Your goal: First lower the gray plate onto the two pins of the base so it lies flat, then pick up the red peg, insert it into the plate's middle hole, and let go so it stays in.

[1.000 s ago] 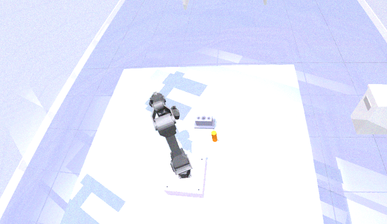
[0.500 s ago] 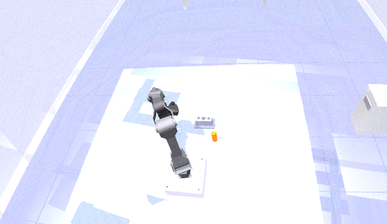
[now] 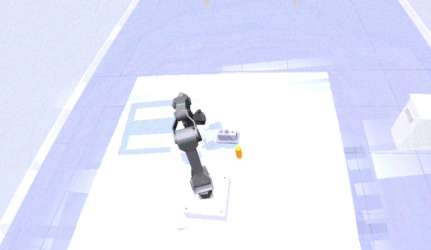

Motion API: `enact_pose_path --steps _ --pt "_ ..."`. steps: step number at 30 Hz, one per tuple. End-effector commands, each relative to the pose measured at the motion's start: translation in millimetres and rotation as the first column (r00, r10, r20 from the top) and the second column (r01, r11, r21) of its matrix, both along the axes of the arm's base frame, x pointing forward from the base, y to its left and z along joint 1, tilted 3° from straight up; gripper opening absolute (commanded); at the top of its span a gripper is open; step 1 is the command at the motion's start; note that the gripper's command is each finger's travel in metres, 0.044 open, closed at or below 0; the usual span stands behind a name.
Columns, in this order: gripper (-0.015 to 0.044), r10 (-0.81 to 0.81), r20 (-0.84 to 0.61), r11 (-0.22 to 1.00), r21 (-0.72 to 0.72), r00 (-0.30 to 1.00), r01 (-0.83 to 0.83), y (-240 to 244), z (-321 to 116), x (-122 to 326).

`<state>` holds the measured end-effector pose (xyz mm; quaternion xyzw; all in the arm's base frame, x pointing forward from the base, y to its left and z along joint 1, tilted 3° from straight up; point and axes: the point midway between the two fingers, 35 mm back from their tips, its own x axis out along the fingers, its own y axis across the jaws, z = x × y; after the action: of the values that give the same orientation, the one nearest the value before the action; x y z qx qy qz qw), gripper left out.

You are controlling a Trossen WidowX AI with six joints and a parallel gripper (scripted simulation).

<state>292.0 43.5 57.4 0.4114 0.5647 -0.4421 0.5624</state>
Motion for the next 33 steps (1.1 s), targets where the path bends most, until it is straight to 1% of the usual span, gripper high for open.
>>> enact_pose_path --steps 1,20,33 --pt "0.0 0.001 0.006 1.0 -0.001 1.0 -0.001 -11 2 8" --pt "0.0 0.001 0.012 1.0 -0.002 1.0 -0.001 -64 5 29" --pt "0.0 0.001 0.013 1.0 -0.003 1.0 -0.001 -101 6 35"
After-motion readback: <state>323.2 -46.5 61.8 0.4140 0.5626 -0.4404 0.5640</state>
